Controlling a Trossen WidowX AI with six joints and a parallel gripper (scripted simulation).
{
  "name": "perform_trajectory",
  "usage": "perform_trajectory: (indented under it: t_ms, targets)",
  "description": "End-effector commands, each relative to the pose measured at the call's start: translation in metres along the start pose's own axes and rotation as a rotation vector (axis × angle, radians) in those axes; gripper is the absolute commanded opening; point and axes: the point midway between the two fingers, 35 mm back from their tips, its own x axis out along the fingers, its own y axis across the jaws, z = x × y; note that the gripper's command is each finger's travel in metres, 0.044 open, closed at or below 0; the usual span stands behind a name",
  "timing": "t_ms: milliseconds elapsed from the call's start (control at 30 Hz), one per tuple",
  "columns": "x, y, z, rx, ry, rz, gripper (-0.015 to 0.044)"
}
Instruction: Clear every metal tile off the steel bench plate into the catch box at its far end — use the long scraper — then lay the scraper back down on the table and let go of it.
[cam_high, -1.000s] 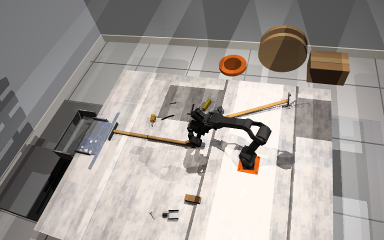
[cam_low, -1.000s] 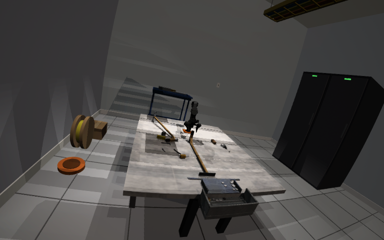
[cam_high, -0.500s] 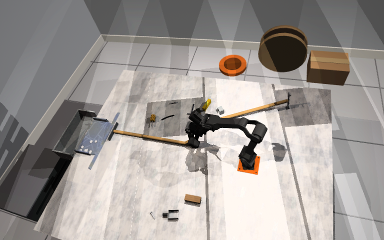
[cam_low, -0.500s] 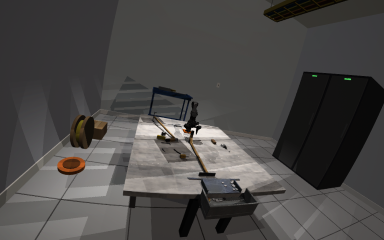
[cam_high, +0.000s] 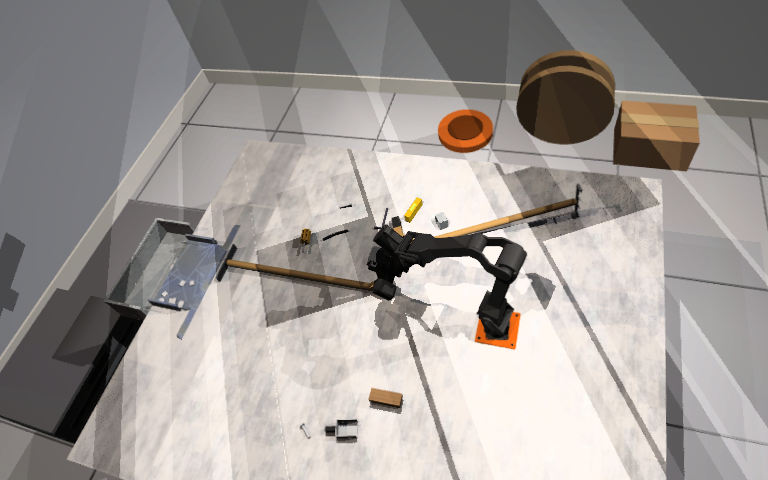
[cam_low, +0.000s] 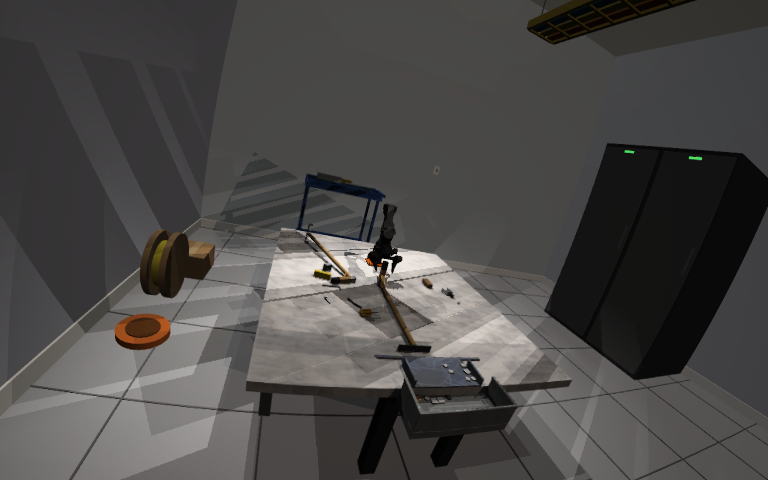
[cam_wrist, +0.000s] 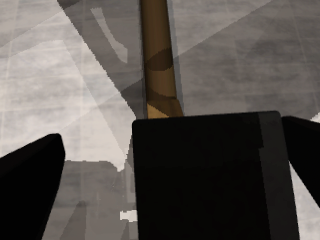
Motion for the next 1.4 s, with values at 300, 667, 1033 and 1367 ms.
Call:
perform_trajectory:
  t_ms: [300, 667, 1033, 1367]
  targets:
    - [-0.001, 0.0, 0.0, 0.0, -0.001, 0.0, 0.0151]
    - [-0.001, 0.0, 0.001, 0.0, -0.001, 0.0, 0.0]
    - [-0.002, 0.007, 0.002, 0.002, 0.002, 0.002, 0.0]
    - [-0.002, 0.02, 0.002, 0.003, 0.006, 0.003, 0.0]
